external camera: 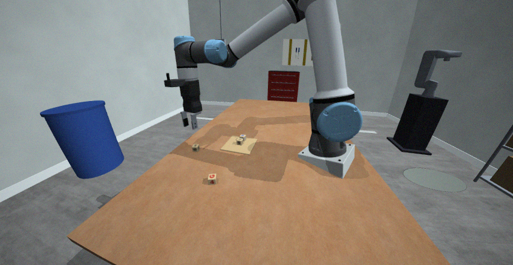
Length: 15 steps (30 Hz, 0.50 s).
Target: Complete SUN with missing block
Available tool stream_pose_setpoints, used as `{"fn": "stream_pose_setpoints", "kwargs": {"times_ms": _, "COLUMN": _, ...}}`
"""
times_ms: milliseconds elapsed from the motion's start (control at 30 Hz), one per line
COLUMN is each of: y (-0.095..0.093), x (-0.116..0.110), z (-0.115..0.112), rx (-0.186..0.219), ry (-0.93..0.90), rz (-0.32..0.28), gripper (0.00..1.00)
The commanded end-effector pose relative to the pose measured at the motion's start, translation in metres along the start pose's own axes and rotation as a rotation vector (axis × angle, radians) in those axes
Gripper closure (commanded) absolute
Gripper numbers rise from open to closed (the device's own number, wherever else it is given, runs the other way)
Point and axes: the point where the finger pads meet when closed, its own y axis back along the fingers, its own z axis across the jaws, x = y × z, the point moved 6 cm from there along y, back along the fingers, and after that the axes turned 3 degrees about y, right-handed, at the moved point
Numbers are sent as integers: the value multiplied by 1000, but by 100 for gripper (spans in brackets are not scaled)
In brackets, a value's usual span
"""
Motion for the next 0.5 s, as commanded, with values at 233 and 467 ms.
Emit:
{"fn": "stream_pose_setpoints", "kwargs": {"times_ms": 233, "y": -10, "x": 2, "z": 0, "rx": 1, "ry": -271, "rz": 0, "gripper": 0}}
{"fn": "stream_pose_setpoints", "kwargs": {"times_ms": 467, "y": -13, "x": 1, "z": 0, "rx": 1, "ry": -367, "rz": -1, "gripper": 0}}
